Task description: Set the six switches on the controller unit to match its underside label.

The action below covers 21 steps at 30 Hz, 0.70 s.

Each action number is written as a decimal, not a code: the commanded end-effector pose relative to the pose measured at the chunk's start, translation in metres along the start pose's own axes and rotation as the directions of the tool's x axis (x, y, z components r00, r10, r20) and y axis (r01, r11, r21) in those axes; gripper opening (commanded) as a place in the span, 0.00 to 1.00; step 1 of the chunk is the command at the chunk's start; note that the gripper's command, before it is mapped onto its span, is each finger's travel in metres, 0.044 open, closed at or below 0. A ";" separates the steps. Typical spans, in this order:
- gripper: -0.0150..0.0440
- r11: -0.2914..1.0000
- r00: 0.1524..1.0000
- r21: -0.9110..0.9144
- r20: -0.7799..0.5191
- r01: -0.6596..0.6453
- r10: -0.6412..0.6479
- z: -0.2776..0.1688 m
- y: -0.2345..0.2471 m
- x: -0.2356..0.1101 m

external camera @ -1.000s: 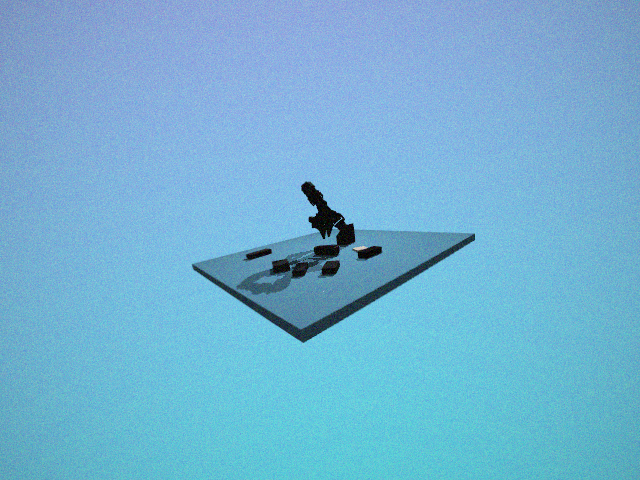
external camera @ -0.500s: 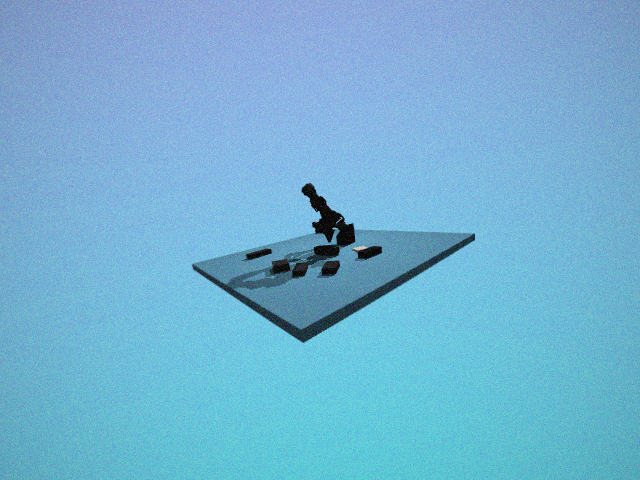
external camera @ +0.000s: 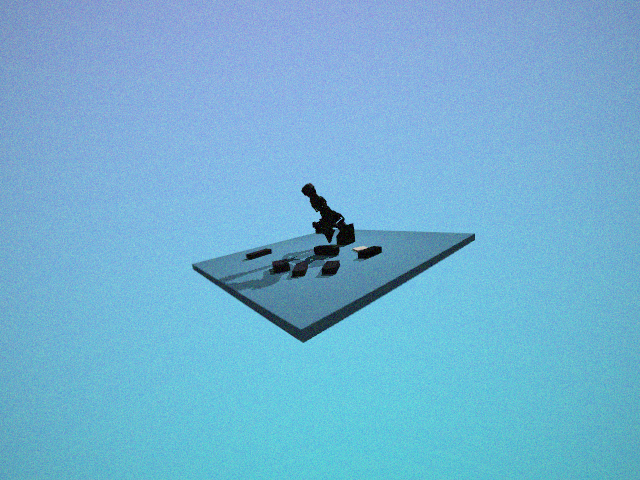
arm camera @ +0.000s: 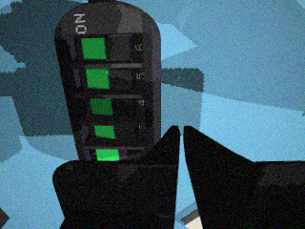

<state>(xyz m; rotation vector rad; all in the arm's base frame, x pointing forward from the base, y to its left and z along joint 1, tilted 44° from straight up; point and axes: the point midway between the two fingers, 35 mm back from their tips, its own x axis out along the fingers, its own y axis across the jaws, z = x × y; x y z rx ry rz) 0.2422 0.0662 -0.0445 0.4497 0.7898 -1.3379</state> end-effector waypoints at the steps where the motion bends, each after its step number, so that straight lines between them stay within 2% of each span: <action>1: 0.39 1.000 1.000 0.002 -0.003 -0.002 0.002 -0.001 0.001 -0.014; 5: 0.57 1.000 1.000 0.002 -0.003 -0.001 0.001 -0.001 0.000 -0.048; 9: 0.74 1.000 1.000 0.002 -0.003 -0.001 0.001 -0.001 0.000 -0.050; 20: 0.25 1.000 1.000 0.002 -0.003 -0.001 0.001 -0.001 0.000 -0.050; 21: 0.25 1.000 1.000 0.002 -0.003 -0.001 0.001 -0.001 0.000 -0.050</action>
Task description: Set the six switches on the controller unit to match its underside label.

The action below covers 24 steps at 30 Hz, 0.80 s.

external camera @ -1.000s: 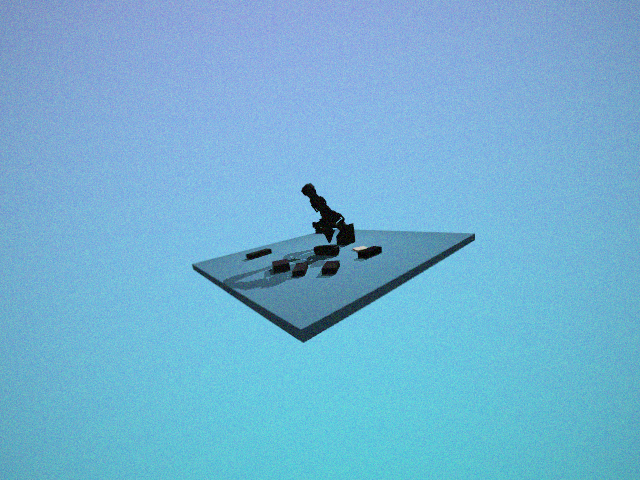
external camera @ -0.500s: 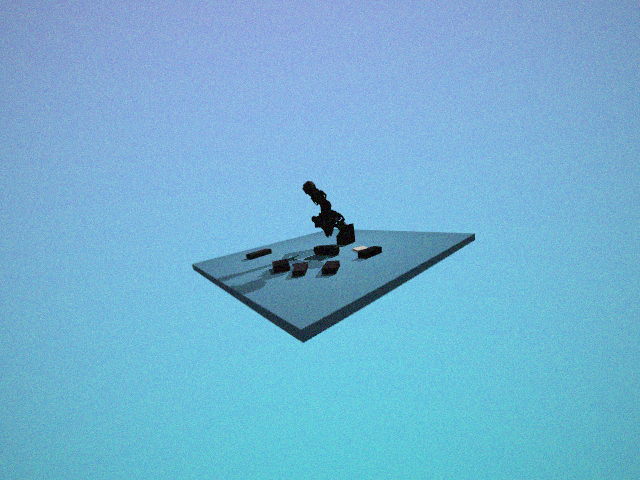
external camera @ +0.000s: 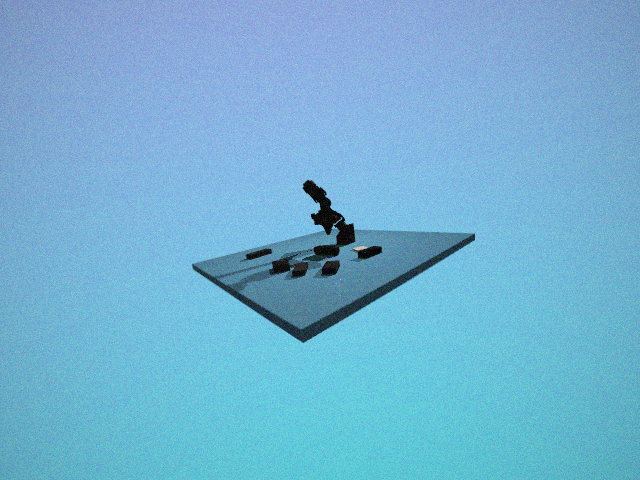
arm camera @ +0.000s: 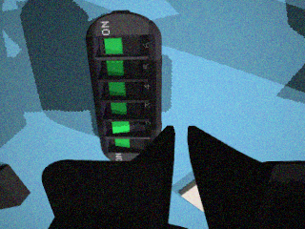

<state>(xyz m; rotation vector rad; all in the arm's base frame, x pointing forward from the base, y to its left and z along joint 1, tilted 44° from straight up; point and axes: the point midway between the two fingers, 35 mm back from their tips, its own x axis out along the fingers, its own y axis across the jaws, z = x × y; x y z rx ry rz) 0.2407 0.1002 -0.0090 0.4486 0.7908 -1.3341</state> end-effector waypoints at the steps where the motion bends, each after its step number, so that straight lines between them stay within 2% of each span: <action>1: 0.25 1.000 1.000 0.004 -0.003 0.002 -0.002 0.000 0.000 0.000; 8: 0.25 1.000 1.000 0.004 -0.003 0.002 -0.002 0.000 0.000 0.000; 24: 0.97 1.000 1.000 0.000 0.000 0.000 0.000 0.000 0.000 0.000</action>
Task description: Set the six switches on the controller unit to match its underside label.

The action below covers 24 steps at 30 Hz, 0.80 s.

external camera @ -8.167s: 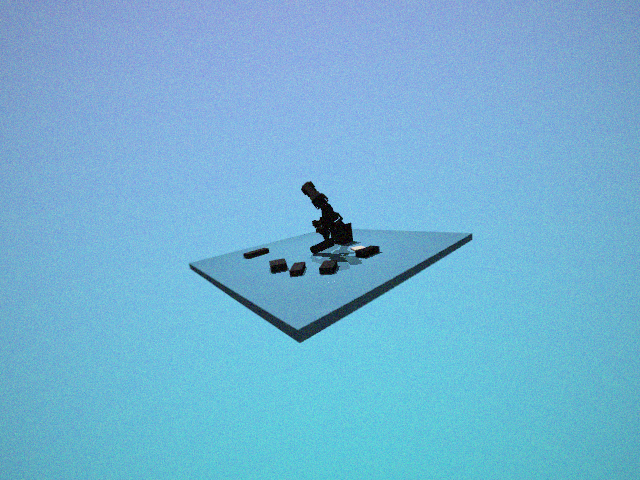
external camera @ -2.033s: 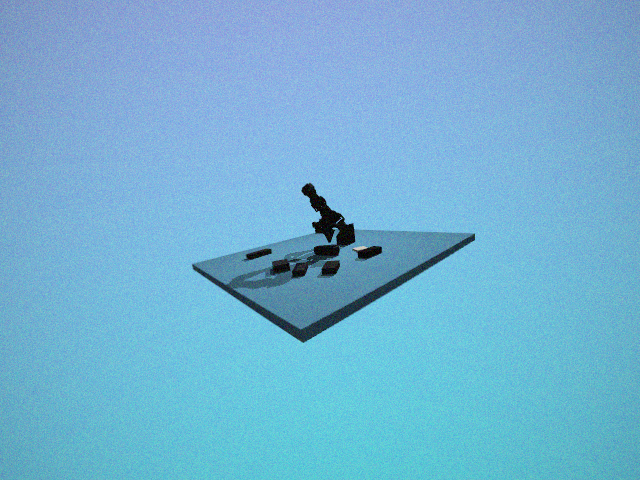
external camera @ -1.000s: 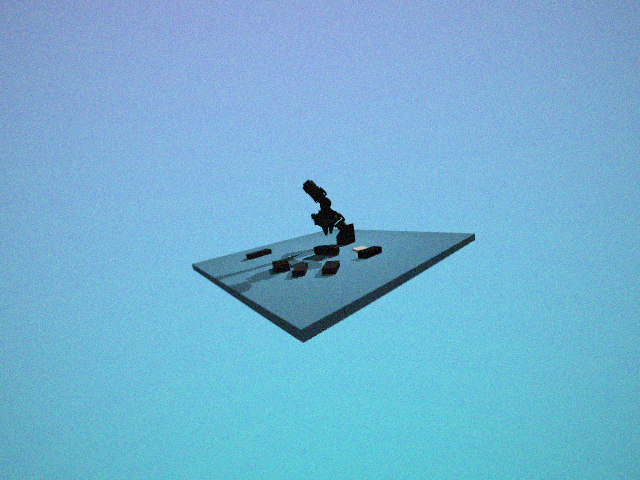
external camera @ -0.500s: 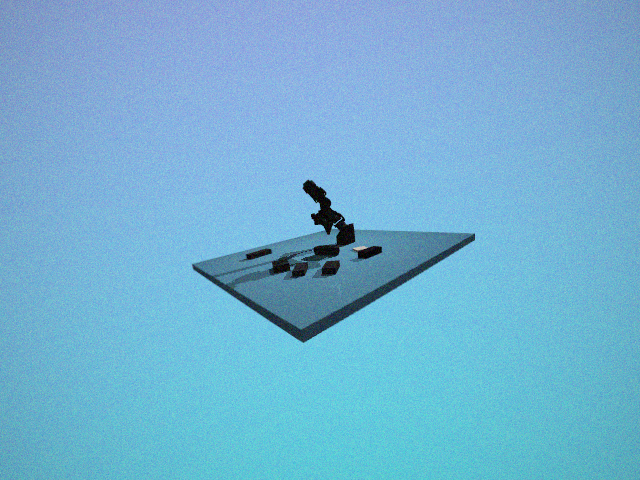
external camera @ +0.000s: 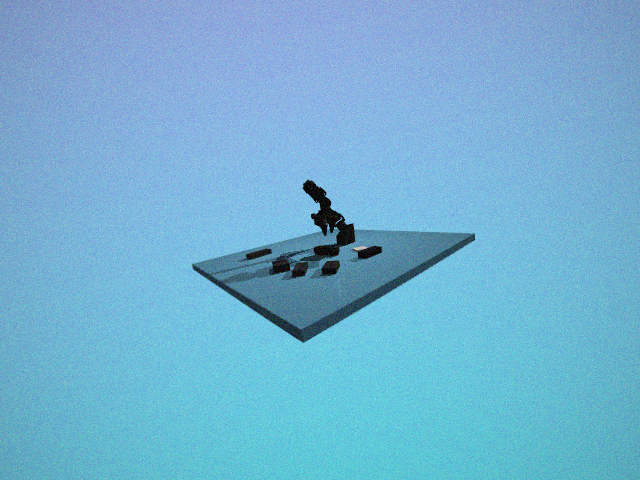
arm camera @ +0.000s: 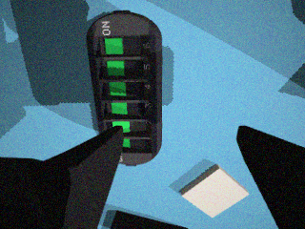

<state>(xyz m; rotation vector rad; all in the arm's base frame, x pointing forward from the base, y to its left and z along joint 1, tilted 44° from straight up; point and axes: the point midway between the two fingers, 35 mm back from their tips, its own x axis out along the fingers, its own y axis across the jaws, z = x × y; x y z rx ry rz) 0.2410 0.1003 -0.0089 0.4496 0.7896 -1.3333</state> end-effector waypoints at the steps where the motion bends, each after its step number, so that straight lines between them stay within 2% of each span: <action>1: 1.00 1.000 1.000 -0.001 0.000 0.001 -0.001 0.000 0.000 0.000; 3: 1.00 1.000 1.000 -0.001 0.000 0.001 -0.001 0.000 0.000 0.000; 20: 0.25 0.962 0.962 -0.002 0.012 -0.273 0.273 0.048 -0.015 0.049; 24: 0.25 0.959 0.959 -0.001 0.017 -0.283 0.283 0.050 -0.016 0.051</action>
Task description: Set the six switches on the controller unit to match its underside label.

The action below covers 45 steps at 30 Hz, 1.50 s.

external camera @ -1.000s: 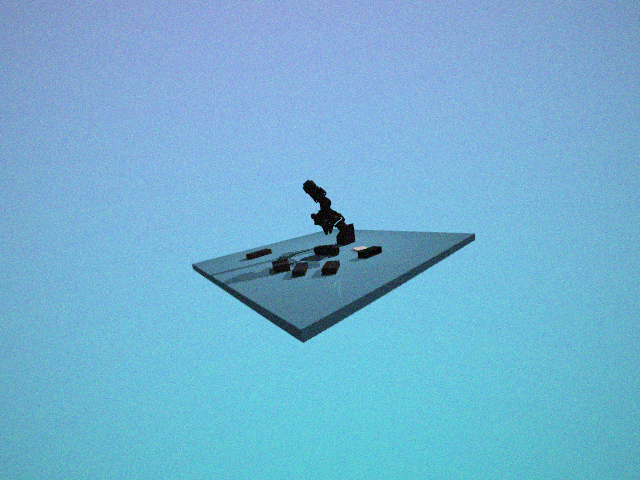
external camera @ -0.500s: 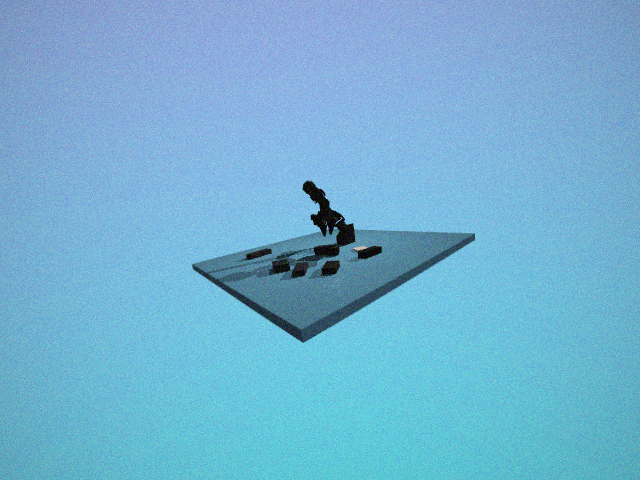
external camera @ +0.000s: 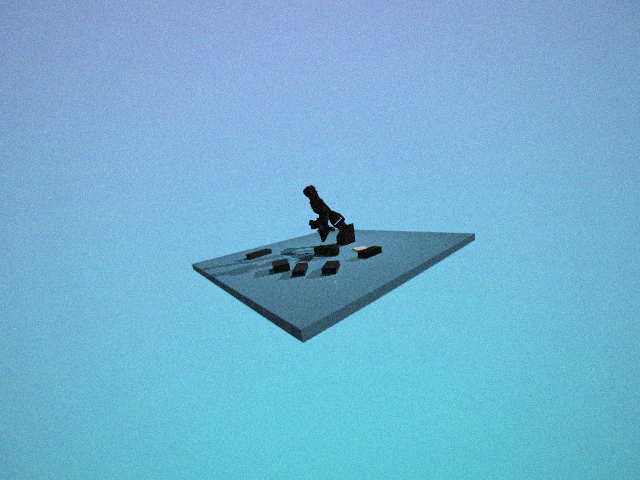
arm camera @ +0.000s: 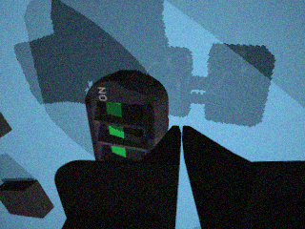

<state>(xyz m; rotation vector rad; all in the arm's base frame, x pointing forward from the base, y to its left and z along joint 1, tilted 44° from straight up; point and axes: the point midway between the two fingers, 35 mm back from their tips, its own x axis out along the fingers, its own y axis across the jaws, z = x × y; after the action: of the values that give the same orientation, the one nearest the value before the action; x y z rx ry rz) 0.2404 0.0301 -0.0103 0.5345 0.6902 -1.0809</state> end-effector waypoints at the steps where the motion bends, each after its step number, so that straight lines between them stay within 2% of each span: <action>1: 0.25 1.000 1.000 -0.004 0.007 -0.012 0.012 0.002 -0.001 0.001; 45: 0.25 1.000 1.000 -0.006 -0.004 -0.018 0.018 0.002 -0.015 0.055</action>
<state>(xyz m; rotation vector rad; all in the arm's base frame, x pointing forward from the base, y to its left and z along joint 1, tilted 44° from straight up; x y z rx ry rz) 0.2450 -0.0104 -0.0489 0.5403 0.6832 -1.0620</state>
